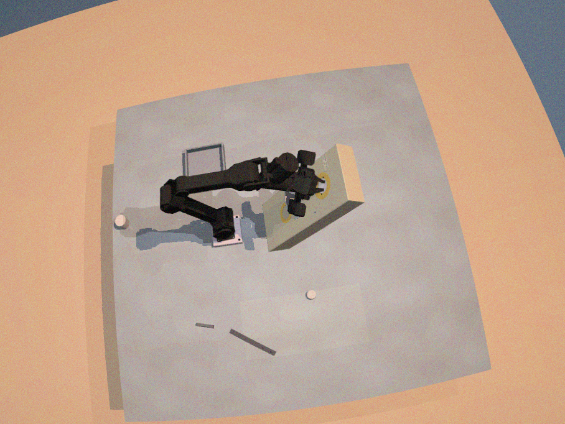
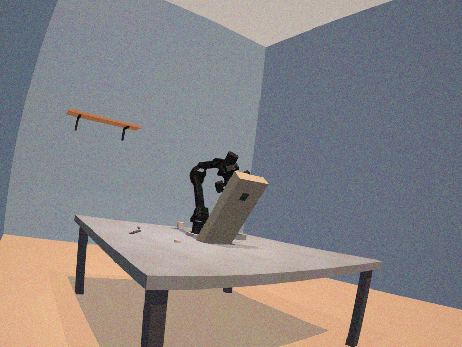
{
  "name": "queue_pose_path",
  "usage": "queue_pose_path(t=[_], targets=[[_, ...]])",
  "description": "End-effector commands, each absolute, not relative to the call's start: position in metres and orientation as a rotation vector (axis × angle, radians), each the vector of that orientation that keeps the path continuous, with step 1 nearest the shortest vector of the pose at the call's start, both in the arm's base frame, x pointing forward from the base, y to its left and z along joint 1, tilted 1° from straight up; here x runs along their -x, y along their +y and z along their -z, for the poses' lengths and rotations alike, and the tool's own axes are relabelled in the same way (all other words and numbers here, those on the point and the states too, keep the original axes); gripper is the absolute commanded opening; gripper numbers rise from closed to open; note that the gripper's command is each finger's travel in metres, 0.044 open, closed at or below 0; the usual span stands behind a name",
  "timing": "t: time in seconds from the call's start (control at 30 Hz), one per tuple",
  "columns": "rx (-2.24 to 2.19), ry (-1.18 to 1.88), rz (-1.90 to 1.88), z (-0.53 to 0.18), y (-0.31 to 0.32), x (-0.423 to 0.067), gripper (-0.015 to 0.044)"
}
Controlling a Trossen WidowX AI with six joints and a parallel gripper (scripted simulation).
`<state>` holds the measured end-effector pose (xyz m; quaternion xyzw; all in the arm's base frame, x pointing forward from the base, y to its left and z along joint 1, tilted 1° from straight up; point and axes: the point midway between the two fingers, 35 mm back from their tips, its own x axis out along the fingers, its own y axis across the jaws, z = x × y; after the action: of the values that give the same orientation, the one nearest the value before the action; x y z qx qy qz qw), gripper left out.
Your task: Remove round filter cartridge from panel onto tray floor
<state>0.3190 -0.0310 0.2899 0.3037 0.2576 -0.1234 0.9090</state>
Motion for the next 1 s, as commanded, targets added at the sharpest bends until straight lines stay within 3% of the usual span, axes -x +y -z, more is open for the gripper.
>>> queue_pose_path(t=[0.0, 0.47, 0.97], targets=[[-0.627, 0.533, 0.253, -0.287, -0.031, -0.326, 0.0000], [-0.627, 0.539, 0.255, -0.330, -0.026, -0.259, 0.0000], [-0.627, 0.540, 0.255, -0.303, -0.024, -0.242, 0.0000]])
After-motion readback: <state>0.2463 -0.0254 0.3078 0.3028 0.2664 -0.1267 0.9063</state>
